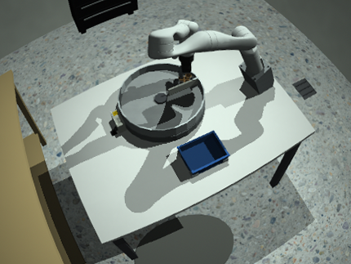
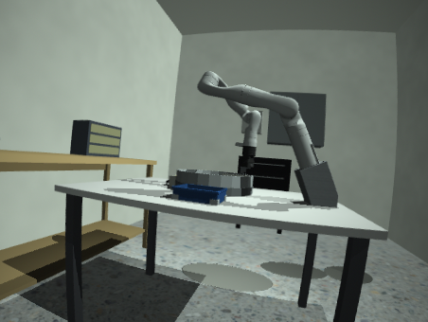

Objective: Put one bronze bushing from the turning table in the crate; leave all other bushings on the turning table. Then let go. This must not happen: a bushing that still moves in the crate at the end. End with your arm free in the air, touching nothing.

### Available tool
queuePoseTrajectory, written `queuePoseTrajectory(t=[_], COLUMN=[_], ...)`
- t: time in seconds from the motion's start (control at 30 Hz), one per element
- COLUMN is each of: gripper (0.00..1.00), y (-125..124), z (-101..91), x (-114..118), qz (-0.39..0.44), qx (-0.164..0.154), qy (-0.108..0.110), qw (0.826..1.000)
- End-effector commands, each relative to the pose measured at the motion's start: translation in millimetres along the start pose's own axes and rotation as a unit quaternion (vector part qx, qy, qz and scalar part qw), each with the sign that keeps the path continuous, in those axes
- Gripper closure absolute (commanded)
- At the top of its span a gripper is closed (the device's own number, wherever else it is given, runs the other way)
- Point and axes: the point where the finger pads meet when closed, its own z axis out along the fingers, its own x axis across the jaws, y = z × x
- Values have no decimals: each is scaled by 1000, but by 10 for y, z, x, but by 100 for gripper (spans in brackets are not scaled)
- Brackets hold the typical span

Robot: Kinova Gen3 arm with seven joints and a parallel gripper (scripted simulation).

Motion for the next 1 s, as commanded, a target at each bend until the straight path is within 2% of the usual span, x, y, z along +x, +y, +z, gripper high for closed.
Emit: queuePoseTrajectory(t=[0.0,0.27,0.3,0.43,0.83,0.87,0.97], gripper=[60,60,60,60,60,60,60], y=[64,64,2,3,3,-65,-66], z=[58,58,13,68,68,18,58], x=[-17,-17,6,8,8,34,35], qz=[-3,-3,1,1,1,5,5], qx=[-11,-11,0,0,0,11,11], qy=[-1,-1,0,0,0,2,2], qw=[1000,1000,1000,1000,1000,1000,1000])
